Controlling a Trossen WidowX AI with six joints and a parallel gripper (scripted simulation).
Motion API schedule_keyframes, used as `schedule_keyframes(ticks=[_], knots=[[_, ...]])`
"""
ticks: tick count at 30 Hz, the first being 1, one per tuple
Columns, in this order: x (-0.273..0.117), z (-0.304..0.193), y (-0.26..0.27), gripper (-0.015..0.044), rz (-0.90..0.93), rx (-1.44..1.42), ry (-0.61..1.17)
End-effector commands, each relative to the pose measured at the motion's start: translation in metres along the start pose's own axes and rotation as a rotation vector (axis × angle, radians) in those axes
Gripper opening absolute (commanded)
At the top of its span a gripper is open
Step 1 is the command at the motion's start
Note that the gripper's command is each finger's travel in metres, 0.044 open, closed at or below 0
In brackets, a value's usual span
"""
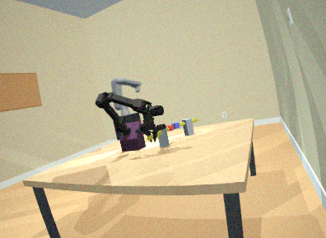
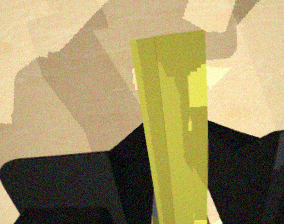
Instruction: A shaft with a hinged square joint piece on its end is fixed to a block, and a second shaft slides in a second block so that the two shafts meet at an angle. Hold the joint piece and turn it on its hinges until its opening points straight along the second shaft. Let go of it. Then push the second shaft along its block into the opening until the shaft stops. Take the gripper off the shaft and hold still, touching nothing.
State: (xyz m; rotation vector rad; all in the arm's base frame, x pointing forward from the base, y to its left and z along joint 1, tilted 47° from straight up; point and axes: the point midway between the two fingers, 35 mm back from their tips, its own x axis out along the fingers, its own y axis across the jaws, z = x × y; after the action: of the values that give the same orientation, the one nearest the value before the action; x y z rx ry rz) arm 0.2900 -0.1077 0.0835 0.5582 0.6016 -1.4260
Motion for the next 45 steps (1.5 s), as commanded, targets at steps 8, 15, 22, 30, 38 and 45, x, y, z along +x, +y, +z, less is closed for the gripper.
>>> schedule_keyframes(ticks=[8, 15, 22, 30, 38, 45], knots=[[0.0, -0.02, 0.0, 0.0, 0.0, -0.004, 0.005], [0.0, -0.031, 0.0, 0.0, 0.0, -0.005, 0.006], [0.0, -0.042, 0.0, 0.0, 0.0, -0.005, 0.006], [0.0, -0.055, 0.0, 0.0, 0.0, -0.005, 0.006], [0.0, -0.051, 0.0, 0.0, 0.0, -0.001, 0.001], [0.0, -0.051, 0.0, 0.0053, 0.0, -0.001, 0.001]])
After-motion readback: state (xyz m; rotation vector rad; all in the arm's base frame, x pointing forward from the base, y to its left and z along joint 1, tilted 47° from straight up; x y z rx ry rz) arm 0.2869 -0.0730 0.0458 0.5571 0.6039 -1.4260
